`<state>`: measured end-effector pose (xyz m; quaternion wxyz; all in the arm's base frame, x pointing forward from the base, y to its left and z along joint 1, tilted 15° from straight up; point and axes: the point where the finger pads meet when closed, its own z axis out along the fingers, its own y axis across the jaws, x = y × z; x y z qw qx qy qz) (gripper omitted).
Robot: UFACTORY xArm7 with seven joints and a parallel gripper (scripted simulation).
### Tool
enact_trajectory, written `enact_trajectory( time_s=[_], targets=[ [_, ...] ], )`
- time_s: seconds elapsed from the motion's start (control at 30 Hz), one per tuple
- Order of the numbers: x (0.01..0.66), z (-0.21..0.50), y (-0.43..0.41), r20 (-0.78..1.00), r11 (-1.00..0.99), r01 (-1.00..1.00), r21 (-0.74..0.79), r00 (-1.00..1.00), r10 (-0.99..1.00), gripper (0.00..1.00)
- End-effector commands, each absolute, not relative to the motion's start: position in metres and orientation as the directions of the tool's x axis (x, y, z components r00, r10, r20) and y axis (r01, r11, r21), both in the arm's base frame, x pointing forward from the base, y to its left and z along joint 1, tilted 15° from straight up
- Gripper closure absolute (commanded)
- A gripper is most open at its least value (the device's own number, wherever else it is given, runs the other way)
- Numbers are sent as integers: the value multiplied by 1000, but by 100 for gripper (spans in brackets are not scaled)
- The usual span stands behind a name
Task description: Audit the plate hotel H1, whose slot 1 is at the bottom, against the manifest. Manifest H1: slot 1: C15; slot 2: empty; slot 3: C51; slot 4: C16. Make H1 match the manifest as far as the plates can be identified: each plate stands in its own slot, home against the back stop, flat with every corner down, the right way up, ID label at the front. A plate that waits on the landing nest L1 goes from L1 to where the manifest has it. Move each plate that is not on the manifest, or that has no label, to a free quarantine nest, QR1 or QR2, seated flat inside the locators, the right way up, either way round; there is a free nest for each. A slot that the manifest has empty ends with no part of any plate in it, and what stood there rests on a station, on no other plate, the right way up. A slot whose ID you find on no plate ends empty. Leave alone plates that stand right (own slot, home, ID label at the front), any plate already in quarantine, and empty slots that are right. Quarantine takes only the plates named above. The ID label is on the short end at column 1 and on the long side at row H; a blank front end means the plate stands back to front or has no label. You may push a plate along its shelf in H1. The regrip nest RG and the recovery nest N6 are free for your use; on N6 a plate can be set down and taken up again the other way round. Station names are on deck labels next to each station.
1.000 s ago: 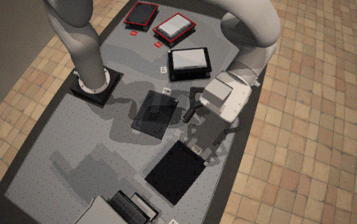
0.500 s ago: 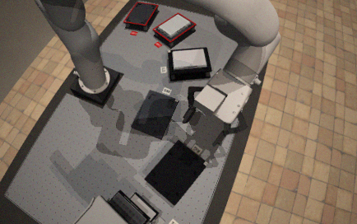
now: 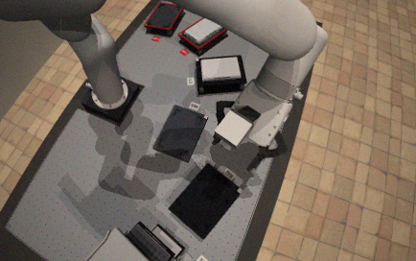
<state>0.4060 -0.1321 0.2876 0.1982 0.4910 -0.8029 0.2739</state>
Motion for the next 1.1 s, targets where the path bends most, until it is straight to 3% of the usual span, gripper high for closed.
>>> enact_trajectory(
  time_s=[0.0,1.07],
  targets=[
    [407,289,-132,533,367,-897,-248,-442,-721,0],
    [407,289,-132,113,367,-897,-249,-403,-908,0]
  ],
)
